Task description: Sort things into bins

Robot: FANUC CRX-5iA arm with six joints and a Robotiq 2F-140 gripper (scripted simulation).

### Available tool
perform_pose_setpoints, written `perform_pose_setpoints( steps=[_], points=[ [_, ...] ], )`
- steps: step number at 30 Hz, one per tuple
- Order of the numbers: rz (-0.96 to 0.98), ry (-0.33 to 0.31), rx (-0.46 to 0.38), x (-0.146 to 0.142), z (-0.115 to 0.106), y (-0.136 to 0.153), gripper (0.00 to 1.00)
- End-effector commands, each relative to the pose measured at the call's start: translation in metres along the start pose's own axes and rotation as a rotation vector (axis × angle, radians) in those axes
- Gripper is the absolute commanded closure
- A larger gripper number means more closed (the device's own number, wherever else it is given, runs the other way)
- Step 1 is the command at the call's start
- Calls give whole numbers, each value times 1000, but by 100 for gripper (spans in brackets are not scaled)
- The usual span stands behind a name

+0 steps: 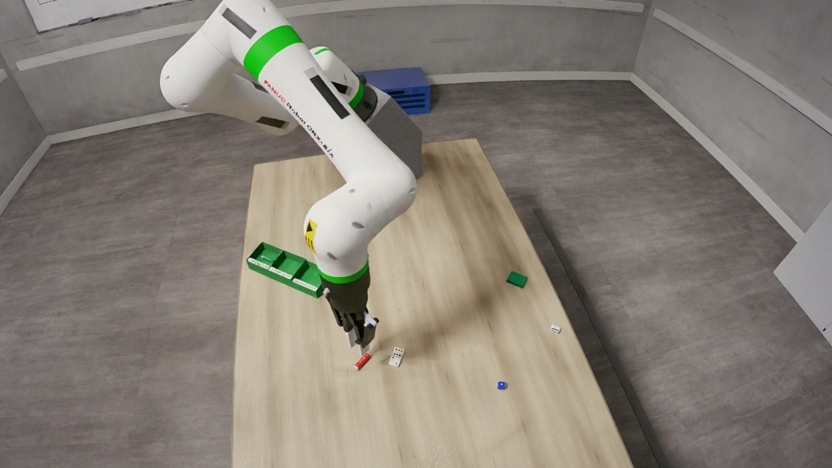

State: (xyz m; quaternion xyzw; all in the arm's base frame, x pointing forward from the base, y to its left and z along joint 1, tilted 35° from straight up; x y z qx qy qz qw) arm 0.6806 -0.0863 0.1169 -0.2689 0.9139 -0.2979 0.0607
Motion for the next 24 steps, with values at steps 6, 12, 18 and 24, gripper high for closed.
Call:
perform_pose_setpoints(
  steps=[6,12,18,24],
  points=[
    [0,0,0,0,0,0,74],
    [0,0,0,0,0,0,74],
    [0,0,0,0,0,0,74],
    [0,0,0,0,16,0,74]
  ],
)
Point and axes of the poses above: the point where the finger pads meet when closed, its own z axis out along the fingers, its own x axis across the jaws, y = z × x, the point moved 7 cm from there along -z, back along the fingers, and after that the axes turned 9 degrees about z, right-handed, at the moved point
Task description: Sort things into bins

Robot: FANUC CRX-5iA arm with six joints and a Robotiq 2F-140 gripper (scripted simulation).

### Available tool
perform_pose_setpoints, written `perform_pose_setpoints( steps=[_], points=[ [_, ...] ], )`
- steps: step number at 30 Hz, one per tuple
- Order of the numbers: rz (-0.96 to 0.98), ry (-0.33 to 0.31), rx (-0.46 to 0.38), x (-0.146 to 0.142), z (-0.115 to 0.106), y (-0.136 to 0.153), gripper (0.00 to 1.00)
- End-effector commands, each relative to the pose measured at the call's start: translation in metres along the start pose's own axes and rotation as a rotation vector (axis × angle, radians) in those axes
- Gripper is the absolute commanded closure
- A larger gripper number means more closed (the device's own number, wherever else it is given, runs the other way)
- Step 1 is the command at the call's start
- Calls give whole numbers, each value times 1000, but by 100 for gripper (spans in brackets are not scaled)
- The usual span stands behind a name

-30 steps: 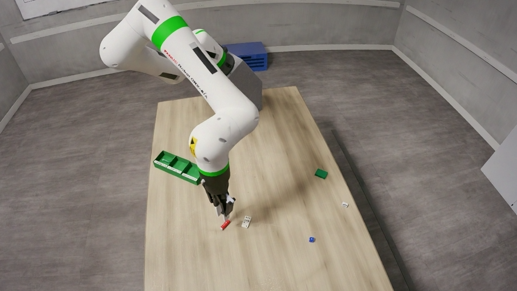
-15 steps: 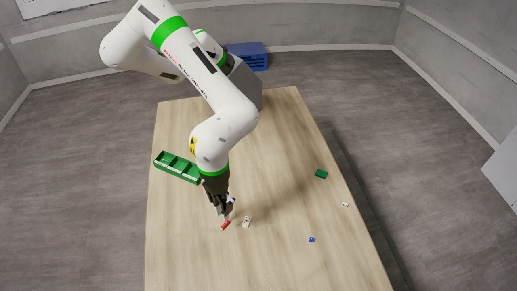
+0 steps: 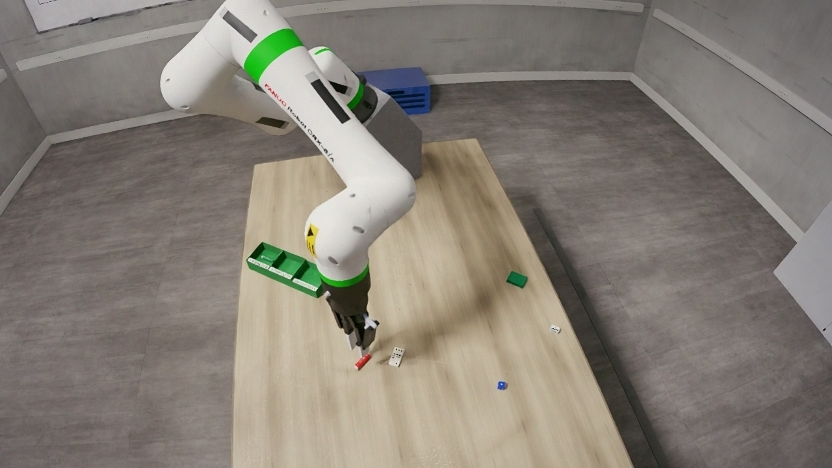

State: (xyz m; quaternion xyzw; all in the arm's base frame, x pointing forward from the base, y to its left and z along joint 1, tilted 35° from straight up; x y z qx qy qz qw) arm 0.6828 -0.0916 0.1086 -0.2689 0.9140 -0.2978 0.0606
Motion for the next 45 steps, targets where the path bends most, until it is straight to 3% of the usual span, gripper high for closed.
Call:
perform_pose_setpoints(
  steps=[1,13,39,40,45],
  points=[
    [0,-1,0,0,6,0,74],
    [0,-1,0,-1,52,0,74],
    [0,-1,0,0,64,0,74],
    [0,-1,0,0,64,0,85],
    [0,-1,0,0,64,0,85]
  ],
)
Point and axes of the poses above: the point where the finger pads meet when closed, its own z axis out along the fingers, its own x axis across the jaws, y = z × x, the point moved 7 cm from there along -z, back along the fingers, and after that the axes turned 9 degrees about z, right-handed, at the moved point
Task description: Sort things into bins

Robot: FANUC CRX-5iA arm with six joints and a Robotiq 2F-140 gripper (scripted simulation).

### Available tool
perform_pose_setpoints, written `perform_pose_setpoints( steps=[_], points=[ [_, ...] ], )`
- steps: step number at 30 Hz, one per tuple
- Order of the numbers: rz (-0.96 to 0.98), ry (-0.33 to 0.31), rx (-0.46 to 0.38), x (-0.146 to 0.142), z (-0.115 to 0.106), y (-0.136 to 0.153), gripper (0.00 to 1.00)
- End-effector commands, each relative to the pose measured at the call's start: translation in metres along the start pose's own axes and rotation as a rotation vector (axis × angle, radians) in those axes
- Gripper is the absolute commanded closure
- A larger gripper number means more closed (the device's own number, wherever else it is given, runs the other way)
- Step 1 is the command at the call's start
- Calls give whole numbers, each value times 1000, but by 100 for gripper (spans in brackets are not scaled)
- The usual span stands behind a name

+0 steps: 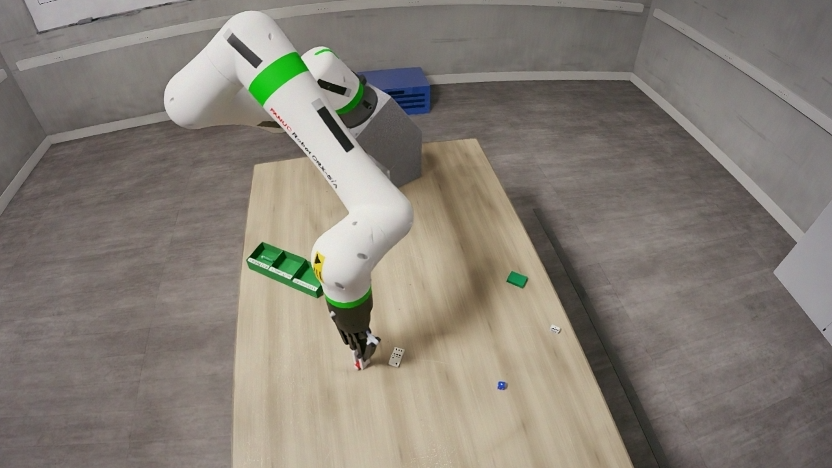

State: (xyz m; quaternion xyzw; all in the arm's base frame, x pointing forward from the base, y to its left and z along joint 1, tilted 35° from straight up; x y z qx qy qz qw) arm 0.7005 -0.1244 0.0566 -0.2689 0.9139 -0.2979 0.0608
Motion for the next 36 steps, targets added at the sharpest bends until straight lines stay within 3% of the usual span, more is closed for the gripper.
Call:
perform_pose_setpoints(
  steps=[1,26,36],
  points=[
    [0,0,0,0,0,0,85],
    [0,0,0,0,0,0,85],
    [0,0,0,0,-33,0,85]
  ],
)
Point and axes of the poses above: the point where the finger pads meet when closed, its own z axis out along the fingers, its own x axis across the jaws, y = z × x, the point moved 7 cm from there along -z, back along the fingers, and after that the axes turned 9 degrees about z, right-handed, at the moved point
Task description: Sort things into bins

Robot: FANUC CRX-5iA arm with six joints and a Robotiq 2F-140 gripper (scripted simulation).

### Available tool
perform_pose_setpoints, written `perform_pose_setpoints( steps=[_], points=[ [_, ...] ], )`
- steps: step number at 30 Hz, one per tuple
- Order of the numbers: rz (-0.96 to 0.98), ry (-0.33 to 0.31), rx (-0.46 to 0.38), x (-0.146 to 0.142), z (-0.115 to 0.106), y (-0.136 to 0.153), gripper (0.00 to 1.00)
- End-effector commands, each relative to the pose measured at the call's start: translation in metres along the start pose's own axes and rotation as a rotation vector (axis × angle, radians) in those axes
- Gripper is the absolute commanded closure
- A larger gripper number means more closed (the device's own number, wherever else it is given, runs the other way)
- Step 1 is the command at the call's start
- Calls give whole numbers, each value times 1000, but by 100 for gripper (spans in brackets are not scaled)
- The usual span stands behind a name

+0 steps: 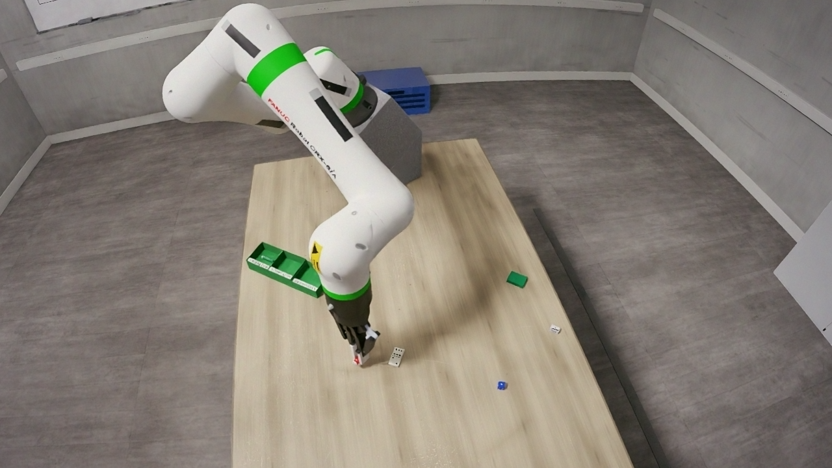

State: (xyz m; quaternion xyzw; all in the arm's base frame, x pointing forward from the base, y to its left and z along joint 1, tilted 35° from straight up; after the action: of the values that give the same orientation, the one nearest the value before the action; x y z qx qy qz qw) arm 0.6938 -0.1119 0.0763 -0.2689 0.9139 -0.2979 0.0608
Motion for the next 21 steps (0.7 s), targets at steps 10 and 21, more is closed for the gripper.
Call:
perform_pose_setpoints(
  steps=[10,21],
  points=[
    [0,0,0,0,-36,0,85],
    [0,0,0,0,-36,0,85]
  ],
)
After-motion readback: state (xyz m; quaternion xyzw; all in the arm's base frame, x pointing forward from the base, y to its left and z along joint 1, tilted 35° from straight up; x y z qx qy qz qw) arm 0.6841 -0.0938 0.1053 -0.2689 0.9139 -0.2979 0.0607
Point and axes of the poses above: the point where the finger pads meet when closed, its own z axis out along the fingers, its own x axis across the jaws, y = z × x, the point moved 7 cm from there along -z, back along the fingers, and after that the axes turned 9 degrees about z, right-handed, at the moved point
